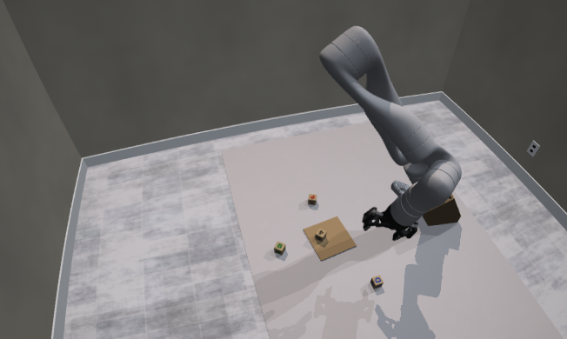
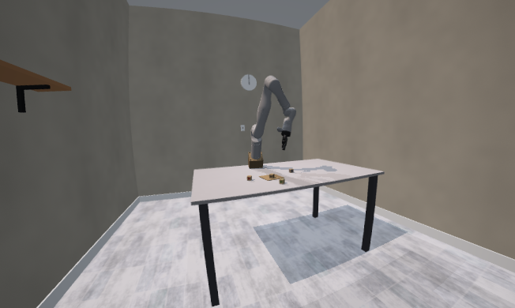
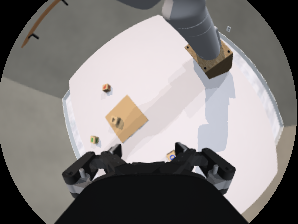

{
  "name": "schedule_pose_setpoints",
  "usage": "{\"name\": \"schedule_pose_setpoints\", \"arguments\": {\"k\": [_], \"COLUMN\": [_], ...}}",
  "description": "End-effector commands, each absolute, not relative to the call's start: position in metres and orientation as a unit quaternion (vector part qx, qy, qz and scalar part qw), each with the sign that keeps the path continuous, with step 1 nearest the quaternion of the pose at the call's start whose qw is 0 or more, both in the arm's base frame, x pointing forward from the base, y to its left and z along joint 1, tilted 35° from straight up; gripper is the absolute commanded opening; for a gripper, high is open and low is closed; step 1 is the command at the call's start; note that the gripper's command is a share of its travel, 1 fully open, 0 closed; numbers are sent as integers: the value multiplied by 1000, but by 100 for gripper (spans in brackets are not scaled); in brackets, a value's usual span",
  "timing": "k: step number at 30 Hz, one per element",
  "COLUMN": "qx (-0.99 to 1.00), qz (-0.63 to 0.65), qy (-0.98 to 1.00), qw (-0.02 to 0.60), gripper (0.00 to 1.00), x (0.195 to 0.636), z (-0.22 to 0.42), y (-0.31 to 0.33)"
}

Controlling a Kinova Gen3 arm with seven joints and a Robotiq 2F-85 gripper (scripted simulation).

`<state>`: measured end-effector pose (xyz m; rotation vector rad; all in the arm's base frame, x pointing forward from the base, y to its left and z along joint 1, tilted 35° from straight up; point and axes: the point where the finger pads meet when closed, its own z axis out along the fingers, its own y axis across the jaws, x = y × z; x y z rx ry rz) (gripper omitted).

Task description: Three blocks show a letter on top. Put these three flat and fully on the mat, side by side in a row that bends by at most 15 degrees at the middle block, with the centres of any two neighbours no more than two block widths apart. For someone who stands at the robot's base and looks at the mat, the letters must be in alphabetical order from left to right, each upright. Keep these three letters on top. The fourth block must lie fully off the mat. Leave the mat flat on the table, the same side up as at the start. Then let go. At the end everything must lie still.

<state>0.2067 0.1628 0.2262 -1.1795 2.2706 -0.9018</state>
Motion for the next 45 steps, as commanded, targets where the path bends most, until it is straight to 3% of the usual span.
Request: {"name": "schedule_pose_setpoints", "arguments": {"k": [1, 21, 32, 45], "qx": [-425, -424, -416, -414], "qz": [-324, -319, -212, -172], "qy": [818, 820, 853, 860], "qw": [213, 214, 235, 244], "gripper": [100, 100, 100, 100], "x": [207, 209, 258, 281], "z": [226, 224, 181, 168], "y": [163, 167, 245, 272]}}
